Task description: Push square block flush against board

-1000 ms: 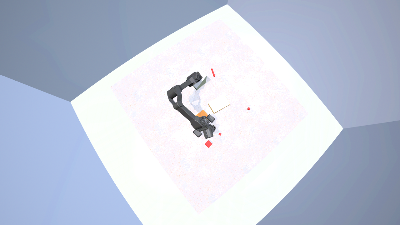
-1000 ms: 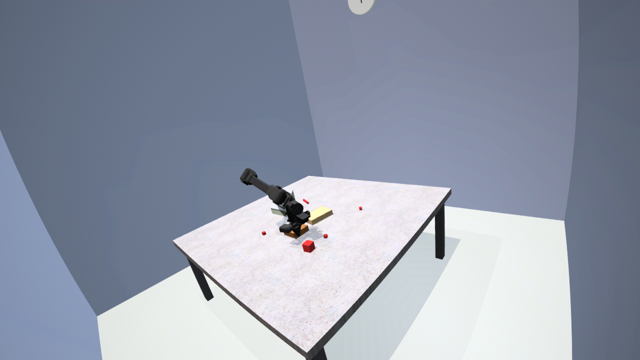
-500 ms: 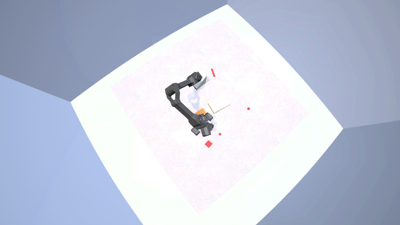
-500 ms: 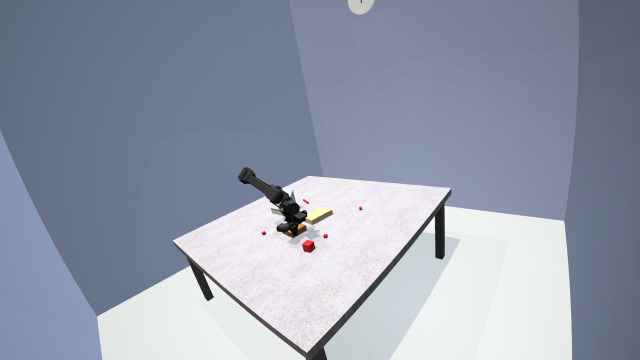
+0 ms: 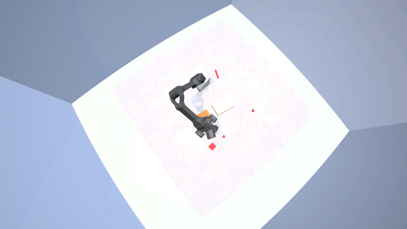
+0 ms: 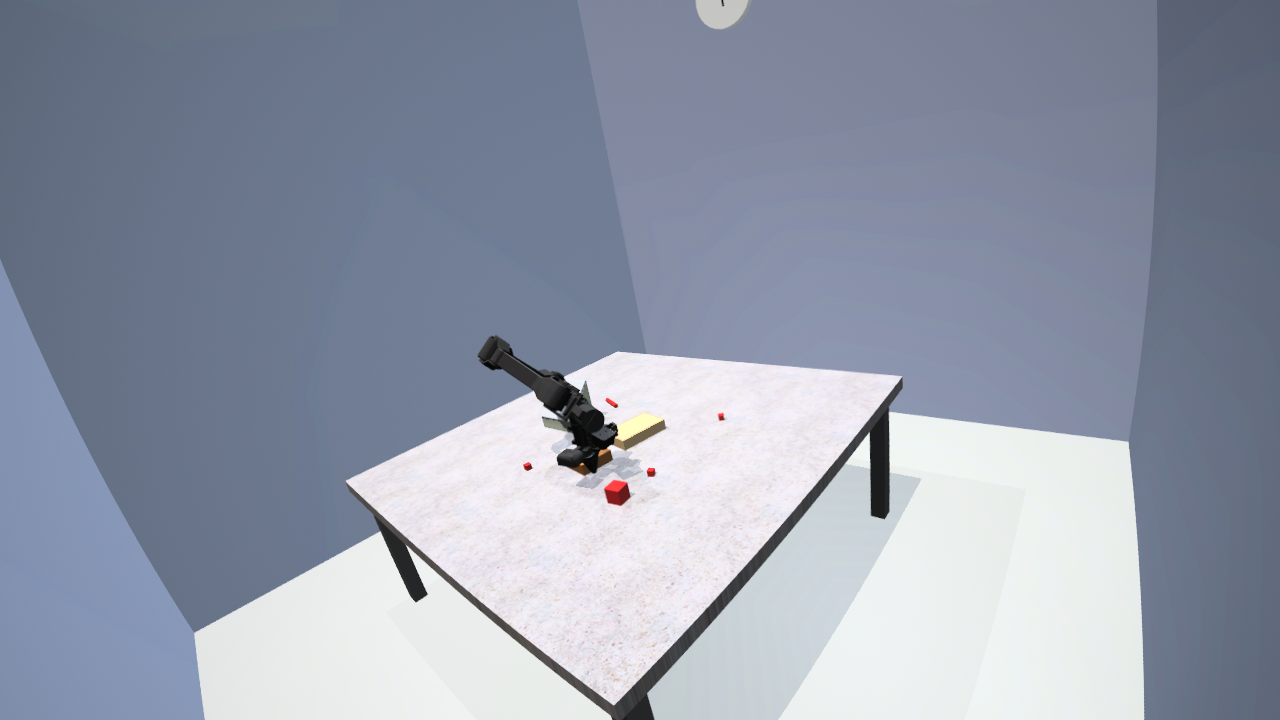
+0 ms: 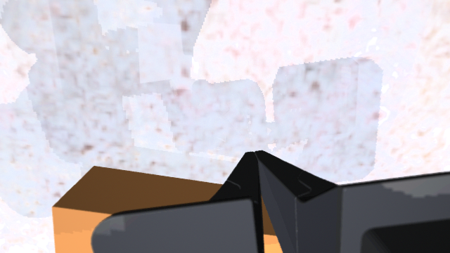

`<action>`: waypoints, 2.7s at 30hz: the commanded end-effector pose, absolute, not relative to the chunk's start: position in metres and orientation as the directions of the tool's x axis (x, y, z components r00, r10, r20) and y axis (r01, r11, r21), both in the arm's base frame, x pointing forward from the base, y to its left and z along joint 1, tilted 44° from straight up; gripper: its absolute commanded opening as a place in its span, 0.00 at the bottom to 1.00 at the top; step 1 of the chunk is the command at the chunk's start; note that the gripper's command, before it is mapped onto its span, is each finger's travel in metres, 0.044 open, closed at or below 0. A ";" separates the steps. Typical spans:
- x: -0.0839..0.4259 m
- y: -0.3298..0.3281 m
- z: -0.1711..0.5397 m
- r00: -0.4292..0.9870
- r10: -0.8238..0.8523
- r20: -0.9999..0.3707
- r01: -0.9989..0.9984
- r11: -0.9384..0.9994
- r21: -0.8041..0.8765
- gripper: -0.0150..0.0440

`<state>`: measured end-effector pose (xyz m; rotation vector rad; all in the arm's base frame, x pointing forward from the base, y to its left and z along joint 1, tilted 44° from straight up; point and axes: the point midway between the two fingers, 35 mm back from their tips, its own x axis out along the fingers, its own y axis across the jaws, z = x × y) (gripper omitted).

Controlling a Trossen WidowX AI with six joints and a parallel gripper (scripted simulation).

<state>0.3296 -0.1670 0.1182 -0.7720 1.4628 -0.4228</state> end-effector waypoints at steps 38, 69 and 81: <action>0.356 -0.127 0.160 0.101 -0.685 -0.721 -0.100 0.714 -0.693 0.25; 0.272 -0.155 0.178 0.097 -0.685 -0.722 0.821 0.466 -0.331 0.25; 0.239 -0.160 0.177 0.097 -0.687 -0.720 0.978 0.200 -0.060 0.25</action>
